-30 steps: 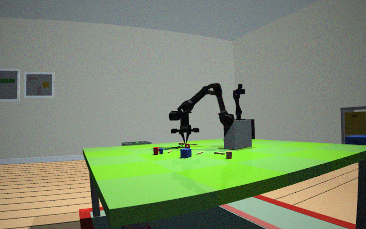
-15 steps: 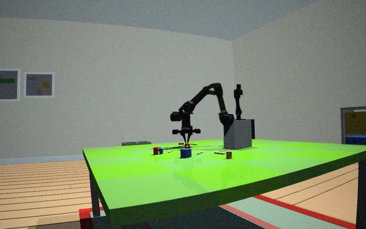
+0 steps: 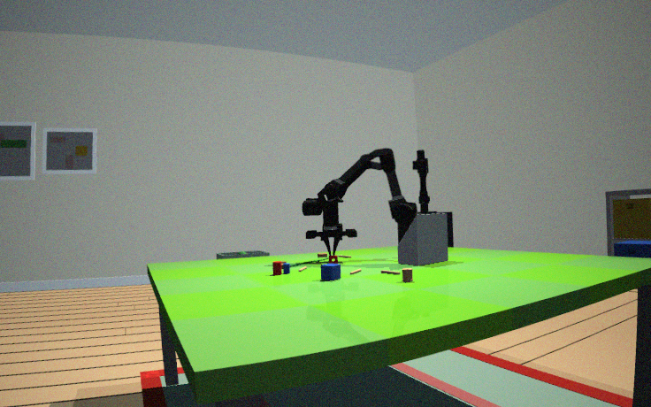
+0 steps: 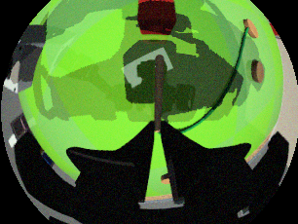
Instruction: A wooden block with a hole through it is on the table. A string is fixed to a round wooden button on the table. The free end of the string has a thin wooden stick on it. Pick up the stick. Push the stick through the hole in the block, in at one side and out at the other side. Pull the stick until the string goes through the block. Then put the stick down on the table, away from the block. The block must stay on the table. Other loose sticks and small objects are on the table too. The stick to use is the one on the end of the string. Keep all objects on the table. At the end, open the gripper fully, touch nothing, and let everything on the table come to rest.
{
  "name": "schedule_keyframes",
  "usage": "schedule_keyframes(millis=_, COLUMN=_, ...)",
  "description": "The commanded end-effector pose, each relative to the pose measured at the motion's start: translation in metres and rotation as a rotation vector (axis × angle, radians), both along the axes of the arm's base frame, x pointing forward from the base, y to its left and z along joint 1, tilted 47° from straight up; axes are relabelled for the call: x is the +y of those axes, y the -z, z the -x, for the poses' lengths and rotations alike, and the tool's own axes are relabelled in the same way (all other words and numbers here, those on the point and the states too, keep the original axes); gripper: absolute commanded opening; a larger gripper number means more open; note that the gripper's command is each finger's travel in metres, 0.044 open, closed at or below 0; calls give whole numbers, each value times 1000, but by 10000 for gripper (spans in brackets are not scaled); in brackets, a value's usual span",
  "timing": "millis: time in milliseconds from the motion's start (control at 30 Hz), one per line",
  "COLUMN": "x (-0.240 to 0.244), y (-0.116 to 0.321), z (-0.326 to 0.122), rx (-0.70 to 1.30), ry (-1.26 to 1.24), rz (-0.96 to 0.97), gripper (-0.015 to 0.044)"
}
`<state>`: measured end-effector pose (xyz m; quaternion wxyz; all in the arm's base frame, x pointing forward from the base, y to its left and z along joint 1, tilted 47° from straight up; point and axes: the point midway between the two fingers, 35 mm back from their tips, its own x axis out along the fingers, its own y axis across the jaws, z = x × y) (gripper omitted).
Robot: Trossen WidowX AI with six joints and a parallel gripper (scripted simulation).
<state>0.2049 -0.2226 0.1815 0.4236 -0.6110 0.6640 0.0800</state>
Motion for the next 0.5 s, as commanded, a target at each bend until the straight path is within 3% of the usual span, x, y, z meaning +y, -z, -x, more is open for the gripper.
schedule_keyframes(millis=0, x=3, y=6, z=-1, rx=5, ry=6, rz=0, gripper=0)
schedule_keyframes(millis=467, x=16, y=18, z=-9, rx=5, ry=6, rz=2, gripper=0)
